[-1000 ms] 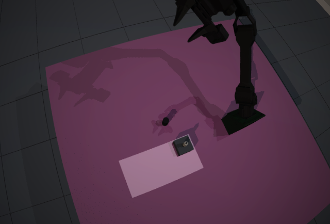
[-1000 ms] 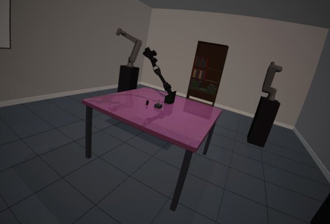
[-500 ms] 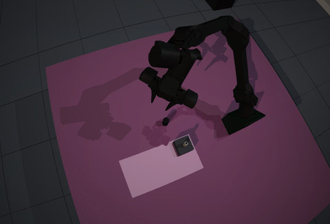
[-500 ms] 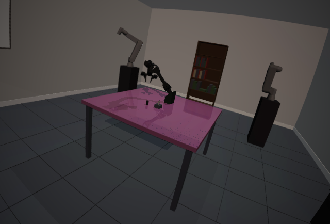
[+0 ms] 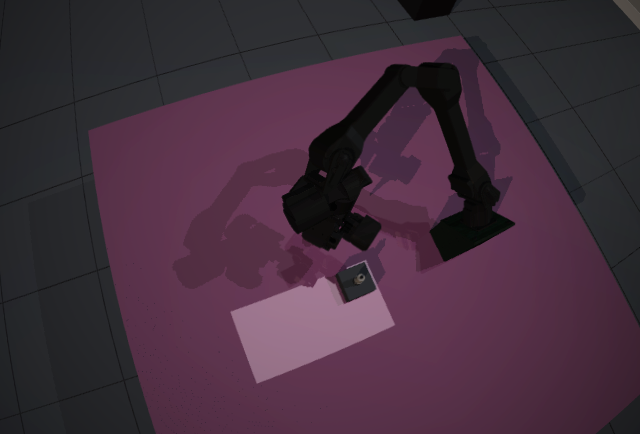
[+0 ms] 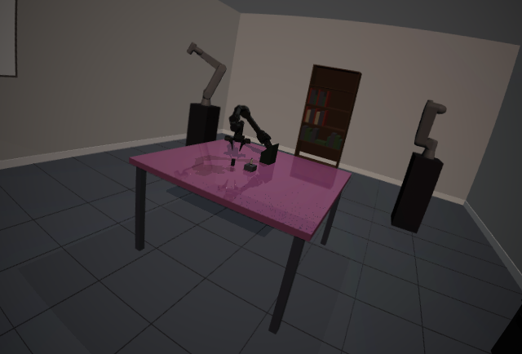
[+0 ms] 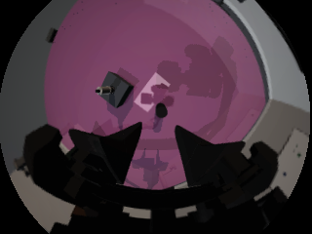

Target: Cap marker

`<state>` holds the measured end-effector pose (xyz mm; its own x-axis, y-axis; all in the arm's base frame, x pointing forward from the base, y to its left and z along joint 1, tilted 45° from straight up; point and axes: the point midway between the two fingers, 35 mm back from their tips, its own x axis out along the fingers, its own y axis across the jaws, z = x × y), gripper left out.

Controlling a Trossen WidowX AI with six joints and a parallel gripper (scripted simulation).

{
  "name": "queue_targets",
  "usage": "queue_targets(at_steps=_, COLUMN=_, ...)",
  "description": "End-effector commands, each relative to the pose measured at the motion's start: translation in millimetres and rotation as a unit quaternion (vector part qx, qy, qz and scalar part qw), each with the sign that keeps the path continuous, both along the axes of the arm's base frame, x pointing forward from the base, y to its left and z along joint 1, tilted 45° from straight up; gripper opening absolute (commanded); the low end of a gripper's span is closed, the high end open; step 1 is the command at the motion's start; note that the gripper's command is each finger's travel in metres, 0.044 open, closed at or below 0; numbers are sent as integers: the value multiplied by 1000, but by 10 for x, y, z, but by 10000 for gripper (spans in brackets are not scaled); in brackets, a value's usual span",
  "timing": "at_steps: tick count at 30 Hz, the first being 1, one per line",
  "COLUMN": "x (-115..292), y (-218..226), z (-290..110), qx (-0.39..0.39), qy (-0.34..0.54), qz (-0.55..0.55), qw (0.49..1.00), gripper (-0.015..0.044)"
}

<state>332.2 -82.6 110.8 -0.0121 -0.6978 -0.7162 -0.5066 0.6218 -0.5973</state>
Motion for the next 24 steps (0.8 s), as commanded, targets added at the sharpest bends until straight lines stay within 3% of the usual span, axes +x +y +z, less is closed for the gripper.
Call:
queue_targets(at_steps=1, x=33, y=-115, z=-53, qx=-6, qy=-5, qz=-7, qw=1000, gripper=242)
queue_targets(at_steps=24, x=56, y=-499, z=-427, qx=-7, qy=-5, qz=-6, qw=1000, gripper=242)
